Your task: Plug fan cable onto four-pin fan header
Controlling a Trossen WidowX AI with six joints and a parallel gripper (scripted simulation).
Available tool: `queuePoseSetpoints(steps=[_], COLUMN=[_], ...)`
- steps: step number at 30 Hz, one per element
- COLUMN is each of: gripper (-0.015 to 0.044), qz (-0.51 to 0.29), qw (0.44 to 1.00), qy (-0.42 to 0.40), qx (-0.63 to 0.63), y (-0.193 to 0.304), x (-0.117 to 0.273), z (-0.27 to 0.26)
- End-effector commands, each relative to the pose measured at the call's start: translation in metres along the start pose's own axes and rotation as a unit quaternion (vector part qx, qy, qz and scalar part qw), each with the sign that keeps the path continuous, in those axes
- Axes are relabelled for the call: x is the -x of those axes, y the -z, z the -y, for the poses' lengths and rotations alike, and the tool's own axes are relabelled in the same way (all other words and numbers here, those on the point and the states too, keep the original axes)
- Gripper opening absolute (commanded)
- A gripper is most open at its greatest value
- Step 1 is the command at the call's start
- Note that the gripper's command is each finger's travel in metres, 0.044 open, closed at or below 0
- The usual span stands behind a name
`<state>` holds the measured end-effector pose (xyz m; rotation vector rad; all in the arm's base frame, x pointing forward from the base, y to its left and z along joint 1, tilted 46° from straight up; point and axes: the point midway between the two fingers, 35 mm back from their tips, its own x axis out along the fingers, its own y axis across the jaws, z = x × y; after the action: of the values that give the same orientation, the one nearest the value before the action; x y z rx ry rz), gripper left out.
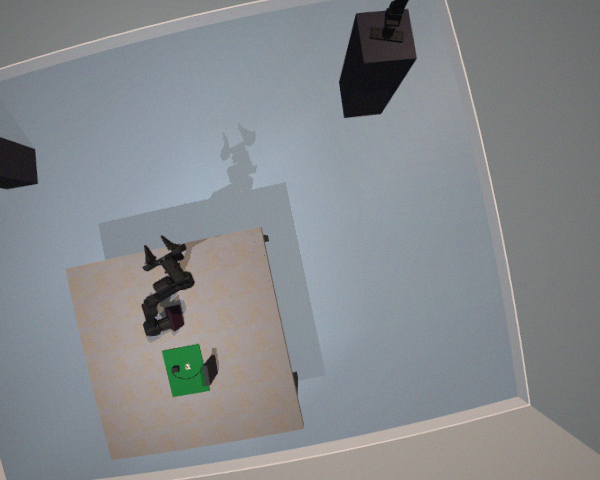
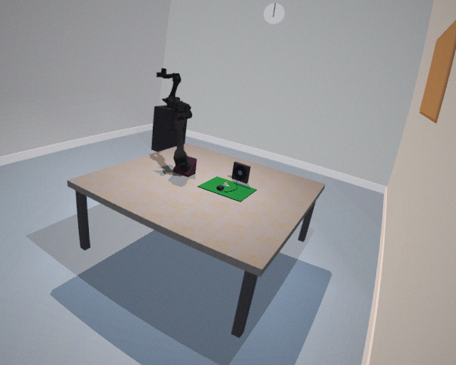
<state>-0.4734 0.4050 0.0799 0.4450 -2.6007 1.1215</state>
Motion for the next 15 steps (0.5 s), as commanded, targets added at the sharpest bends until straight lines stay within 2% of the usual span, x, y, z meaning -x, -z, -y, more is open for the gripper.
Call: queuePoseSetpoints(steps=[1, 4, 7, 12, 13, 15], gripper=[0.0426, 0.044, 0.0361, 0.023, 0.021, 0.021], qz=[0.0, 0.0, -0.025, -0.119, -0.139, -0.184], qw=[1.0, 1.0, 0.998, 0.969, 0.96, 0.935], qy=[0.0, 0.0, -0.026, -0.096, -0.106, -0.126], qx=[0.0, 0.0, -0.047, -0.193, -0.22, -0.275], y=[0.0, 0.0, 0.022, 0.091, 0.103, 0.128], x=[0.0, 0.0, 0.013, 0.066, 0.077, 0.103], z=[0.0, 0.0, -0.008, -0.029, -0.033, -0.039])
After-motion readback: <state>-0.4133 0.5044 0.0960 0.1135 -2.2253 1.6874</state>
